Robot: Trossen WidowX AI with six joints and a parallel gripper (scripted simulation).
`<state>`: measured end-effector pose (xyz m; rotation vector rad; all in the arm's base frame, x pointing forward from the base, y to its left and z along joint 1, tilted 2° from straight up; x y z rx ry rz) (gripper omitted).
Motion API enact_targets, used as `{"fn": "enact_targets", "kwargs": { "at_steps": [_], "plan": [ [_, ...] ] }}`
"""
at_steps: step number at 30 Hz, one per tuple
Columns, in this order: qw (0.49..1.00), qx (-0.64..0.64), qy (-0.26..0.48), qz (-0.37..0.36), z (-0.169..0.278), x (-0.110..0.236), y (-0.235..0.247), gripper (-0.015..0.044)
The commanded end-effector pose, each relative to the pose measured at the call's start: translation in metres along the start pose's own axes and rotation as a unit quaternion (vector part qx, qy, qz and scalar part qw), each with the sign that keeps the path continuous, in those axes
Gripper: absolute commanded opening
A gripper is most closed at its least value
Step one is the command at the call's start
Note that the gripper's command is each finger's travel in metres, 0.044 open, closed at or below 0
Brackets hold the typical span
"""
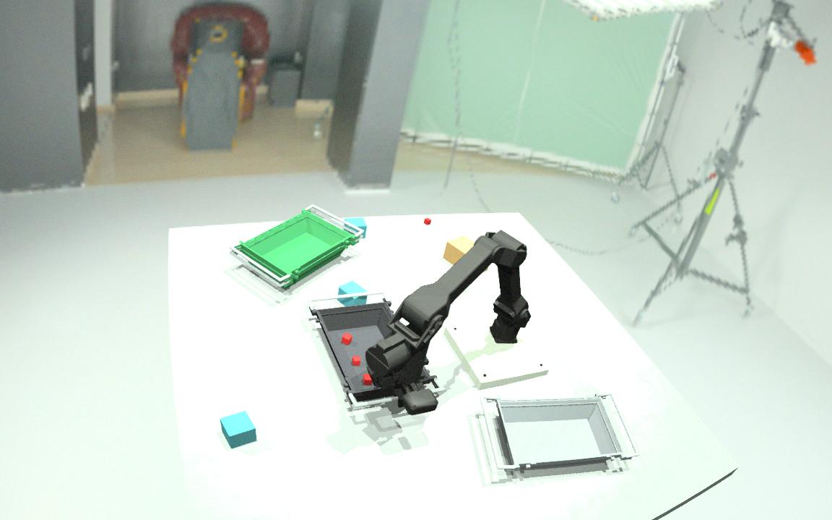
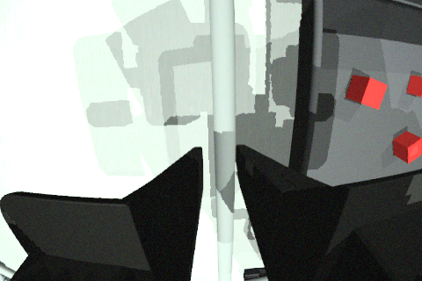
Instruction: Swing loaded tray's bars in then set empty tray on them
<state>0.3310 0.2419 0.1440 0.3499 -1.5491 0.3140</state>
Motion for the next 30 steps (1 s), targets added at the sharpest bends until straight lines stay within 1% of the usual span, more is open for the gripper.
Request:
{"fn": "enact_targets", "kwargs": {
  "at_steps": [1,11,17,30],
  "plan": [
    [1.000,-0.003,0.005,0.003,0.001,-0.008,0.000,0.0083],
    [1.000,-0.003,0.005,0.003,0.001,-0.008,0.000,0.0083],
    [1.000,-0.003,0.006,0.004,0.003,0.017,-0.013,0.0083],
    [1.000,-0.003,0.006,0.005,0.009,0.027,-0.043,0.0083]
  ]
}}
Point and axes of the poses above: the point midway between the two fingers, 35 mm back from their tips, its own x axis back along the fingers, its own y axis across the jaws, z = x × y, the point moved 9 cm from there along x, back along the fingers, and after that the axes turned 11 degrees about x, right-handed, at the moved point
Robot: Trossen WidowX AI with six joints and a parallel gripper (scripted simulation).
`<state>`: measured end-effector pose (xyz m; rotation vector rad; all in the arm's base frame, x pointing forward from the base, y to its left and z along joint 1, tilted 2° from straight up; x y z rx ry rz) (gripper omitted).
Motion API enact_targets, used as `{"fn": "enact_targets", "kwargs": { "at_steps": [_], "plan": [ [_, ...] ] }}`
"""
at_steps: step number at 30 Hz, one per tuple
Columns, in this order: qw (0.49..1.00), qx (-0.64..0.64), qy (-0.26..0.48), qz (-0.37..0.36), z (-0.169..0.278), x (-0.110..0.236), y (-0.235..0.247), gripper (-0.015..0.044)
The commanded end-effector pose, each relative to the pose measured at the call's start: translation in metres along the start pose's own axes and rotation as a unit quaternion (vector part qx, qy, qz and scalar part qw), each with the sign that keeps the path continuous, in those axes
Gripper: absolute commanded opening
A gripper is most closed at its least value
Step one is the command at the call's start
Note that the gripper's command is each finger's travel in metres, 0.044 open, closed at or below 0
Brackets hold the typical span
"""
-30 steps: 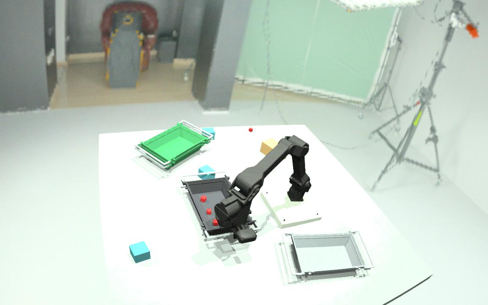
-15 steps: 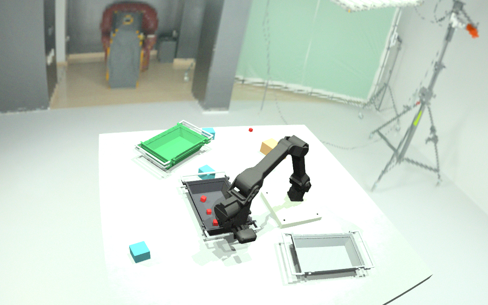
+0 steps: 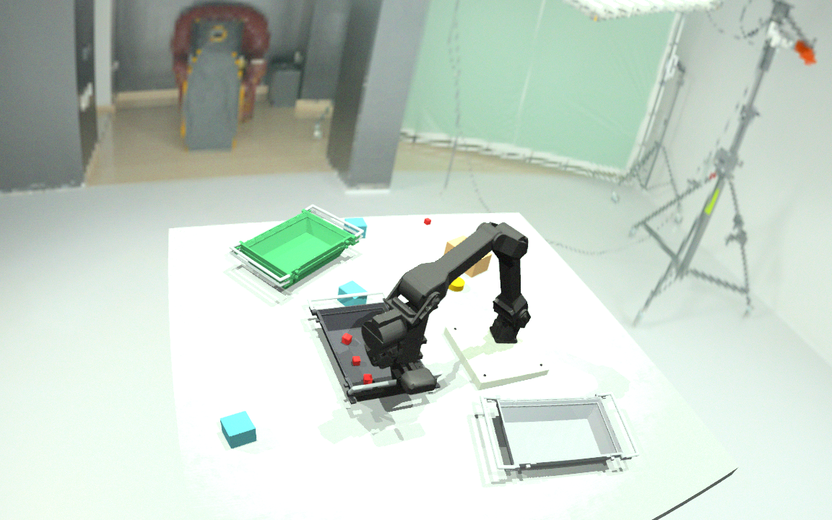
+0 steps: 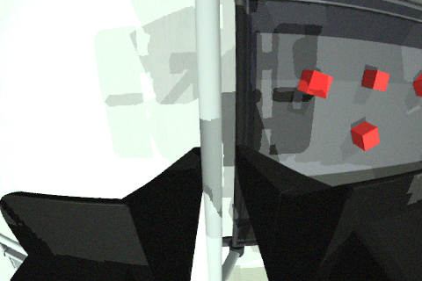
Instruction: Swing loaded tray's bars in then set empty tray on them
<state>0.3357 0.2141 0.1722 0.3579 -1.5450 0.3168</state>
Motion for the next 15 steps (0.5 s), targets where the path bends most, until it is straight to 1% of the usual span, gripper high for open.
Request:
{"fn": "enact_targets", "kwargs": {
  "at_steps": [1,10,15],
  "plan": [
    [1.000,-0.006,0.005,0.007,0.003,-0.002,-0.019,0.0083],
    [1.000,-0.006,0.005,0.009,0.009,-0.021,-0.047,0.0083],
    [1.000,-0.006,0.005,0.009,0.008,-0.014,-0.046,0.0083]
  ]
}}
Point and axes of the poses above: the point midway between the two fingers, 35 mm back from their tips, its own x axis back along the fingers, its own y axis across the jaws, z = x × y, the point moved 9 cm from there along x, back along the fingers, and after that the axes turned 11 degrees about x, right-handed, at the moved point
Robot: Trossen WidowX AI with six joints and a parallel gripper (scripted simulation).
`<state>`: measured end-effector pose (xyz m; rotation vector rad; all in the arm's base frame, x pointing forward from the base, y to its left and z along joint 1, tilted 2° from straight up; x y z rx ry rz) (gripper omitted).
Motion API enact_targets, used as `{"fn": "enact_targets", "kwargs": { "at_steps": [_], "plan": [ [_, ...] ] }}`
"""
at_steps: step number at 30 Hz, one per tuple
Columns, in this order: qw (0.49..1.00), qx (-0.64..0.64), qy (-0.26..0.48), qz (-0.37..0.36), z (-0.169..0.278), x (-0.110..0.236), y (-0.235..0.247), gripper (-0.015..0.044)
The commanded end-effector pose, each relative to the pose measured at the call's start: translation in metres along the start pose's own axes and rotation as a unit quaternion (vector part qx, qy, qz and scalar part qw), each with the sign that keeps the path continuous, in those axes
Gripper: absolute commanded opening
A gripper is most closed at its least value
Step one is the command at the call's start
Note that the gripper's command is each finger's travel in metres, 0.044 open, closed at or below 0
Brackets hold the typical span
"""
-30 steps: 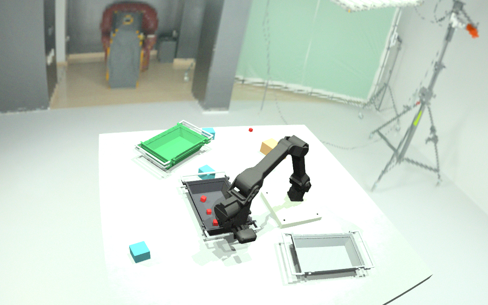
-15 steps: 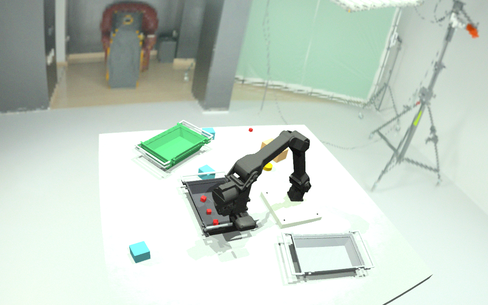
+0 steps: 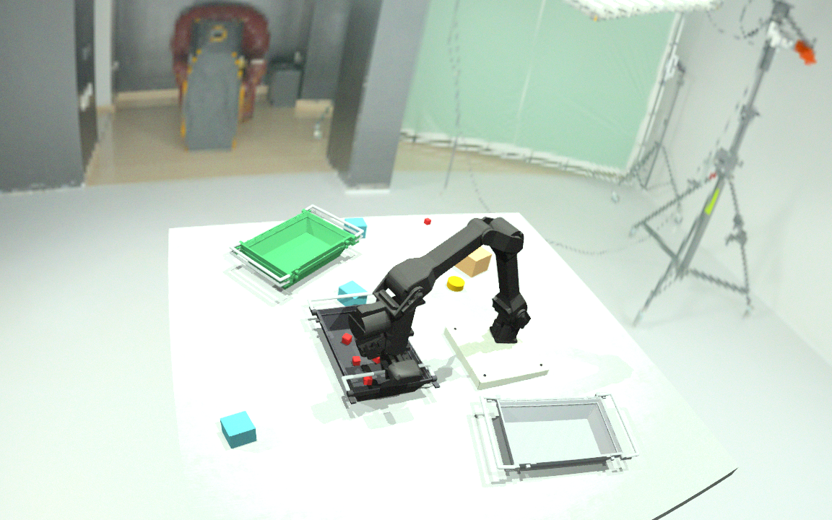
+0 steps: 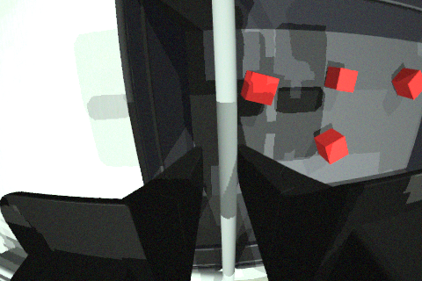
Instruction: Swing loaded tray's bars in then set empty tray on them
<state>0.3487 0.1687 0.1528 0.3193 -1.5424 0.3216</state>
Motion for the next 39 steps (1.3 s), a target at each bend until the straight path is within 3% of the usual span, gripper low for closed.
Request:
{"fn": "enact_targets", "kwargs": {
  "at_steps": [1,9,39],
  "plan": [
    [1.000,0.005,-0.001,-0.004,0.000,0.008,0.001,0.0083],
    [1.000,0.005,-0.001,-0.004,-0.002,0.044,0.005,0.0083],
    [1.000,0.005,0.000,-0.002,-0.002,0.038,0.004,0.0083]
  ]
}}
Point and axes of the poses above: the point midway between the two fingers, 35 mm back from their tips, its own x axis back along the fingers, its own y axis across the jaws, z = x × y, the point moved 9 cm from there along x, back along the fingers, and after that the axes turned 11 degrees about x, right-handed, at the moved point
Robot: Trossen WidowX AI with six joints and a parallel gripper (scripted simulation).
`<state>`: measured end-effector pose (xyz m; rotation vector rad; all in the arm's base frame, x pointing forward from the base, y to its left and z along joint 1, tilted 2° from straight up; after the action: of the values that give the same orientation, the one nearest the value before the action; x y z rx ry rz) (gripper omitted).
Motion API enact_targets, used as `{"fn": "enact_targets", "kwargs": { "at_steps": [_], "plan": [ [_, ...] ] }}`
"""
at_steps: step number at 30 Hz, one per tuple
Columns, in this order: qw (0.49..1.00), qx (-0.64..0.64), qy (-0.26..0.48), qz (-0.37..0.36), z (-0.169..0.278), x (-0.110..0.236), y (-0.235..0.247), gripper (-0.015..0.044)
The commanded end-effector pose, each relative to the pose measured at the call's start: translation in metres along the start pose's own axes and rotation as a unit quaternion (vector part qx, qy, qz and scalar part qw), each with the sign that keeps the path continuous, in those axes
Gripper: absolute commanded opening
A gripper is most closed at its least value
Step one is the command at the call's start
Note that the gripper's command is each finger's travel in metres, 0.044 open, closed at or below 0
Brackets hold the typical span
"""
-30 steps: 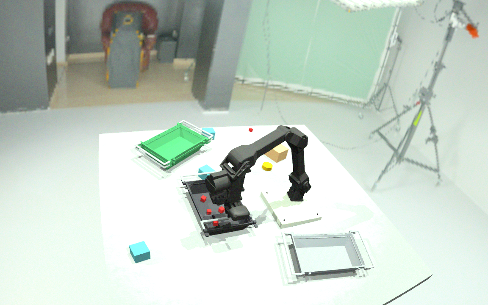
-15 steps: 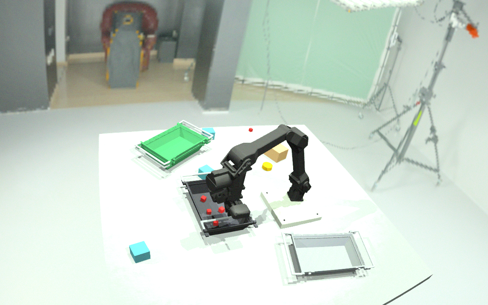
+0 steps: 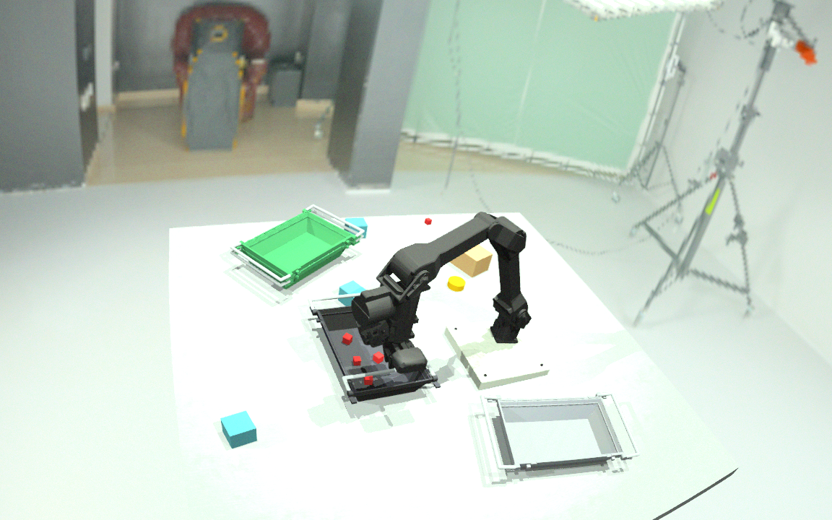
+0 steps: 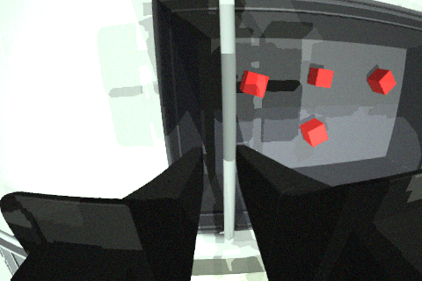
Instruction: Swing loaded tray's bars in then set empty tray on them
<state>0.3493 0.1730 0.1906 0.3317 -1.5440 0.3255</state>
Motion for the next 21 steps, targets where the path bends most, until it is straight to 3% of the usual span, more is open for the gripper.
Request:
{"fn": "enact_targets", "kwargs": {
  "at_steps": [1,10,11,16,21],
  "plan": [
    [1.000,0.000,0.001,0.000,0.000,0.003,0.000,0.0083],
    [1.000,0.000,-0.011,0.000,0.004,0.084,-0.001,0.0083],
    [1.000,-0.011,-0.003,0.000,0.000,0.053,-0.002,0.0083],
    [0.960,-0.278,-0.003,0.001,-0.005,0.045,-0.049,0.0083],
    [0.827,-0.563,-0.004,0.002,-0.002,0.036,-0.106,0.0083]
  ]
}}
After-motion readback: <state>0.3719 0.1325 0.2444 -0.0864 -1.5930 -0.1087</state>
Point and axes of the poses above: the point midway between the two fingers, 35 mm back from their tips, its own x axis back along the fingers, its own y axis across the jaws, z = x × y, the point moved 9 cm from there along x, back along the fingers, and after that the axes turned 11 degrees about x, right-handed, at the moved point
